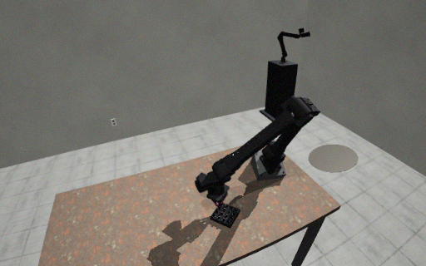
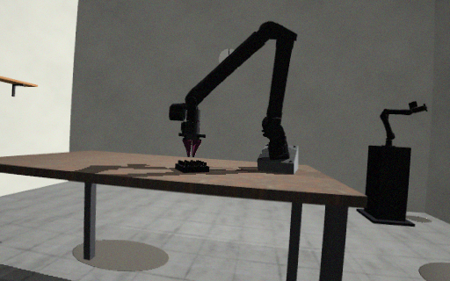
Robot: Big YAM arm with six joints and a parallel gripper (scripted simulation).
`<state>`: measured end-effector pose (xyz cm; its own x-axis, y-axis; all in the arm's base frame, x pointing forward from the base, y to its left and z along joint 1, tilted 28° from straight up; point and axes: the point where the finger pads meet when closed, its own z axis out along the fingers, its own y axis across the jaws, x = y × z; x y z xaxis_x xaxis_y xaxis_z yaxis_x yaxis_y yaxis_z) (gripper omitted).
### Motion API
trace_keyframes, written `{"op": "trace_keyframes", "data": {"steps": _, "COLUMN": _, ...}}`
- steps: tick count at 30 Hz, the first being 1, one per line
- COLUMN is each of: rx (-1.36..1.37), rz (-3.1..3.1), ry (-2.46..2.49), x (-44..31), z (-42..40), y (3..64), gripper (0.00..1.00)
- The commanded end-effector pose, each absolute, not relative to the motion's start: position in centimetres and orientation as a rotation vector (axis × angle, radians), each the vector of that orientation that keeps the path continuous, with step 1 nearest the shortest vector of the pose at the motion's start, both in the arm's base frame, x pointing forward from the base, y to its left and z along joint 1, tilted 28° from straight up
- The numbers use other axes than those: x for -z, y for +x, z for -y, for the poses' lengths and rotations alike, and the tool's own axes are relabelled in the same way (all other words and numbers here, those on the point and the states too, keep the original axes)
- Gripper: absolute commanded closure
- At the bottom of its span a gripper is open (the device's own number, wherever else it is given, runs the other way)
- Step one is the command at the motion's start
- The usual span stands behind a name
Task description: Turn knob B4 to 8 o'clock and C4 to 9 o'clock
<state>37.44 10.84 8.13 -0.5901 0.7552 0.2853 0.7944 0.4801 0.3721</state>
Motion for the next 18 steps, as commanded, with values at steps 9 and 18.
{"op": "trace_keyframes", "data": {"steps": 9, "rx": 0.715, "rz": 2.625, "ry": -1.383, "x": -7.21, "z": -11.20, "y": 37.35, "gripper": 0.81}}
{"op": "trace_keyframes", "data": {"steps": 18, "rx": 0.716, "rz": 2.626, "ry": -1.381, "x": -7.20, "z": -11.23, "y": 37.36, "gripper": 0.81}}
